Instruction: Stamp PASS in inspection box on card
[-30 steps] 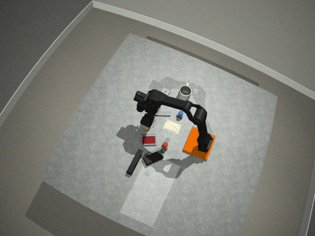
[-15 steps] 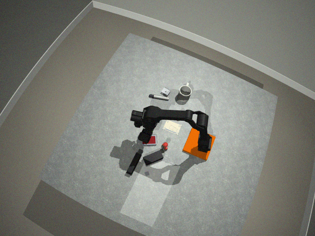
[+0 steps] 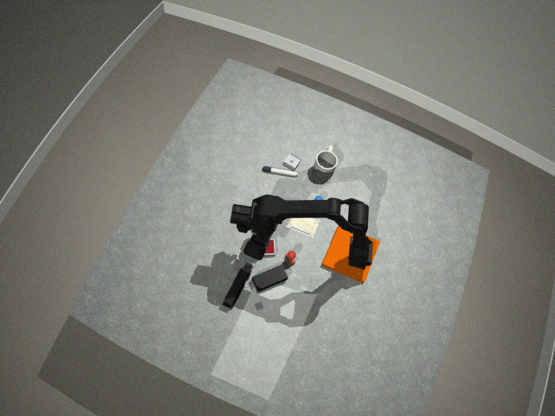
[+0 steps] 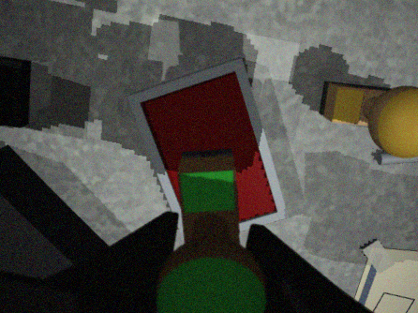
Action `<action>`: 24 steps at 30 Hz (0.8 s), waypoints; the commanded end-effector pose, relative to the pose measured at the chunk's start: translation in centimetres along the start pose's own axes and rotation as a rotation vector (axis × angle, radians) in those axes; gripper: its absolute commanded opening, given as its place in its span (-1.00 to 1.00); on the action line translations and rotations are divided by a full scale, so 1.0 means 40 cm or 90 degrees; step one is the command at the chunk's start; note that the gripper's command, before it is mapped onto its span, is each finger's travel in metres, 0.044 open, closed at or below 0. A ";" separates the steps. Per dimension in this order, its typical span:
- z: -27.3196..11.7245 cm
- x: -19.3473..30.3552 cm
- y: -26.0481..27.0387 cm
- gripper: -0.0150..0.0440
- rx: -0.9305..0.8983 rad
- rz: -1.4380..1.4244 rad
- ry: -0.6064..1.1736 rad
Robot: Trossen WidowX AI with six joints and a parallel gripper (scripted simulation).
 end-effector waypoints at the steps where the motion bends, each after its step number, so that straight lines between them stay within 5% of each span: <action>1: 0.009 0.001 0.000 -0.49 0.002 0.003 0.002; 24: 0.048 0.000 0.001 -0.49 0.002 0.002 0.002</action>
Point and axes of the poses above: the point midway between the two fingers, 35 mm back from their tips, its own z axis out along the fingers, its own y axis across the jaws, x = y × z, the point moved 4 cm from there along -z, back along the fingers, and after that the axes turned 12 degrees about -z, right-handed, at the moved point
